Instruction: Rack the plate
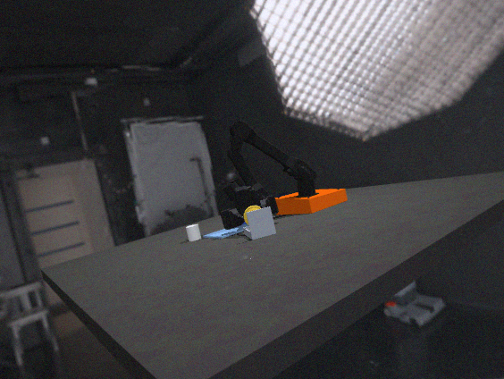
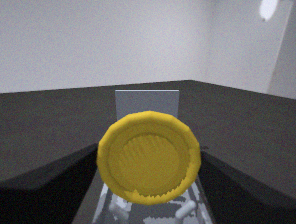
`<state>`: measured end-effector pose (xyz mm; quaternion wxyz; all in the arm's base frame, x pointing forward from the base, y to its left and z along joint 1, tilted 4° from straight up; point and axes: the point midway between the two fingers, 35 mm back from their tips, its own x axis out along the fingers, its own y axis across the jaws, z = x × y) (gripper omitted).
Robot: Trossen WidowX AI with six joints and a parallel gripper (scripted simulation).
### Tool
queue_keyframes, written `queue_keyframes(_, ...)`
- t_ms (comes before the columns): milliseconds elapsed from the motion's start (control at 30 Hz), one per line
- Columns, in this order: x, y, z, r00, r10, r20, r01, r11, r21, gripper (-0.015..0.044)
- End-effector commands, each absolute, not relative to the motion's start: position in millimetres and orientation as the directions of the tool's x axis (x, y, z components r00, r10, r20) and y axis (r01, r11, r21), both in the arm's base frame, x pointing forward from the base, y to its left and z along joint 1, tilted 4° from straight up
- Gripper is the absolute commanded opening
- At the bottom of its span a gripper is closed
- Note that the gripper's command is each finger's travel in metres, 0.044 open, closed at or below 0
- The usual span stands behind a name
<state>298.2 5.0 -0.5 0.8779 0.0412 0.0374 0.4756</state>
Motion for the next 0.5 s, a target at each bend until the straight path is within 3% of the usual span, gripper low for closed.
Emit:
queue_keyframes(0,298,5,-1,0.545,0.838,-0.026,-0.832,0.544,0.108,0.0368)
queue_keyframes(67,298,5,-1,0.545,0.838,-0.026,-0.832,0.544,0.108,0.04)
queue_keyframes(300,299,5,1,0.545,0.838,-0.026,-0.832,0.544,0.108,0.04)
queue_keyframes(467,305,-2,52,0.548,0.836,-0.011,-0.831,0.546,0.102,0.04)
